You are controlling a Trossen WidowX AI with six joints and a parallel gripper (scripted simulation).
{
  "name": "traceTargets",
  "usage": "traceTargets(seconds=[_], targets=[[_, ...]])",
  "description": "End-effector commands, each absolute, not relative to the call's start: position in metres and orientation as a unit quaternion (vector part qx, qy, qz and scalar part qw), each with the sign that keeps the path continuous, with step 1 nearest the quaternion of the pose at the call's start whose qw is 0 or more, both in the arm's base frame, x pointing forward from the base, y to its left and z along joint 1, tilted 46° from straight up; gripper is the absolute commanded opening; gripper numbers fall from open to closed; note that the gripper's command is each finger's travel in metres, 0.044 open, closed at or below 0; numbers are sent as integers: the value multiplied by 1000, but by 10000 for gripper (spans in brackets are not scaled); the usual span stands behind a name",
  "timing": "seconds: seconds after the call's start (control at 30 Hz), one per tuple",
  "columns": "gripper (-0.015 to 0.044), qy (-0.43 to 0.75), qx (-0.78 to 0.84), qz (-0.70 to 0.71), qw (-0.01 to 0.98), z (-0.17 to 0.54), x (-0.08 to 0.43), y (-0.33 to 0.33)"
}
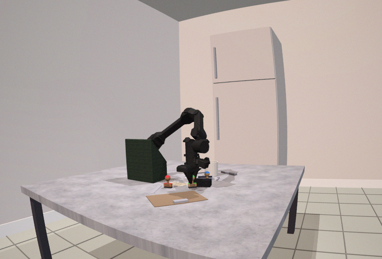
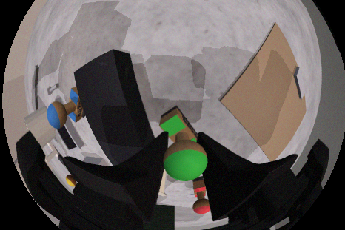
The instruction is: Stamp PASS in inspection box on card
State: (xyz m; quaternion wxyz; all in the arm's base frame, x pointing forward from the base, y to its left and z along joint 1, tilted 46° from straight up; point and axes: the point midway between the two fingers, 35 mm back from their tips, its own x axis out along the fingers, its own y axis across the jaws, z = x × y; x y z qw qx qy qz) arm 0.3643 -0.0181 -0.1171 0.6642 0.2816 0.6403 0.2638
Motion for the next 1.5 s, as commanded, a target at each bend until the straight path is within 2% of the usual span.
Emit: traceTargets(seconds=[0.0,1.47], targets=[[0,641,279,264,665,-116,364,-20],[0,641,278,261,666,-101,365,-35]])
